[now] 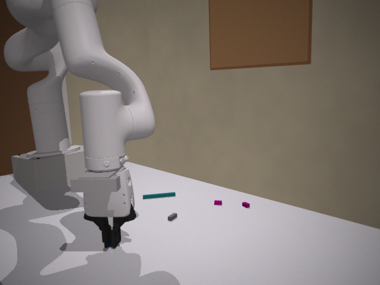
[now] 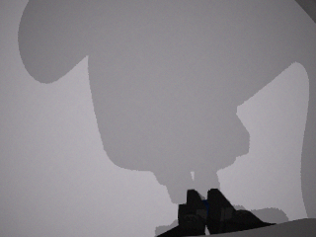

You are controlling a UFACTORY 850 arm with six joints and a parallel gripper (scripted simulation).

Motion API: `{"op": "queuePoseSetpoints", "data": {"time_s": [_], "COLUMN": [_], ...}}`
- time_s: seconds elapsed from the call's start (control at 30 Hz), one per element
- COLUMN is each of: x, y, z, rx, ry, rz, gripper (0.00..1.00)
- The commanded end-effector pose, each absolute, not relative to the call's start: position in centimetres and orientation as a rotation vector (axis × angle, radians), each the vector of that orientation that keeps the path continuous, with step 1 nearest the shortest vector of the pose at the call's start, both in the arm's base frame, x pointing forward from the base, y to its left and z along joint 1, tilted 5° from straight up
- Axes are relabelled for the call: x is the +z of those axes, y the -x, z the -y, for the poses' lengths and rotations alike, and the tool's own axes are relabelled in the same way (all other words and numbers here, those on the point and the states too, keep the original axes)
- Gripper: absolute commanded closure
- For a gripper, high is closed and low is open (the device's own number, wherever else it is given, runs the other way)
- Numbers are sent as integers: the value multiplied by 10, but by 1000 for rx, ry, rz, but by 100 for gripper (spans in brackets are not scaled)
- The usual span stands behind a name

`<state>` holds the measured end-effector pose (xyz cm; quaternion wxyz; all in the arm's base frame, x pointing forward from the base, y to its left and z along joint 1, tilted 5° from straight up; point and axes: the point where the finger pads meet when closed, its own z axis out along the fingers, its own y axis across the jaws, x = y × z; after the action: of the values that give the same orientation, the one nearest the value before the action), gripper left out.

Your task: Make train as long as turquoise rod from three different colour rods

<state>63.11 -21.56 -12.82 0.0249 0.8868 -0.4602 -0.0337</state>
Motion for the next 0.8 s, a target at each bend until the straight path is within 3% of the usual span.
{"op": "queuePoseSetpoints", "data": {"time_s": [0.0, 0.27, 0.77], "x": [-127, -127, -127], "y": [-632, -632, -632], "z": [216, 216, 216], "rx": [-101, -101, -101], "ry": [-2743, -2743, -2743], "rz": [1424, 1424, 1424], "gripper": [96, 96, 76]}}
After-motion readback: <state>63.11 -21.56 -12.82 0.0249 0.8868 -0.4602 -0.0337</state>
